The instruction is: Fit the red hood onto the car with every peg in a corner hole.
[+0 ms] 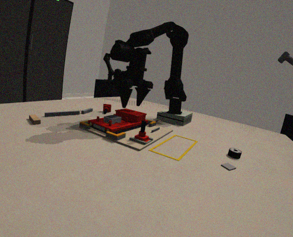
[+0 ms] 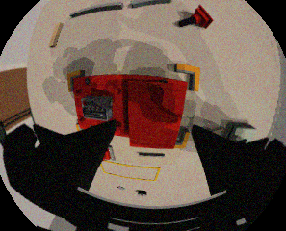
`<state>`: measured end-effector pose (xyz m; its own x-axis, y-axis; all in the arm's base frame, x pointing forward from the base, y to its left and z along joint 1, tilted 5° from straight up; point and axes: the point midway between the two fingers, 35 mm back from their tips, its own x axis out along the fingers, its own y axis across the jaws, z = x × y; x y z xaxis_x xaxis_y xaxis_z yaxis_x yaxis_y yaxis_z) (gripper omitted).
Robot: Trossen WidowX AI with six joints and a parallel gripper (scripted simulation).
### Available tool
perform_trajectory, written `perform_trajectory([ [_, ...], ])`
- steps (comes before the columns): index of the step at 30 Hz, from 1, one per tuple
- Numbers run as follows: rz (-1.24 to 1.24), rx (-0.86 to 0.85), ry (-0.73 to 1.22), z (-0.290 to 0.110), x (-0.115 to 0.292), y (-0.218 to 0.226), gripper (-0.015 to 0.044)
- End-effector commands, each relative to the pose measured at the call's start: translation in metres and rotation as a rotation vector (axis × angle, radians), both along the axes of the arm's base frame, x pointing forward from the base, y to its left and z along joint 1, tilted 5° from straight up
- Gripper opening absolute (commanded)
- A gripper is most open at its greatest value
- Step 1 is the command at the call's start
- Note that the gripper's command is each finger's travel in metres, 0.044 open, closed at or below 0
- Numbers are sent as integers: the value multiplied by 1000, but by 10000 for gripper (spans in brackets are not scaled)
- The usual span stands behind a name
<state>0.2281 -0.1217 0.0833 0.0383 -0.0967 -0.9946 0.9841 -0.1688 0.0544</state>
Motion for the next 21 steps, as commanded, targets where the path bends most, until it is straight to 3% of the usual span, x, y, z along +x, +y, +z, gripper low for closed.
perform_trajectory([
  [1,0,4,-2,-2,0,0,440],
  [21,0,4,-2,-15,0,-1,440],
])
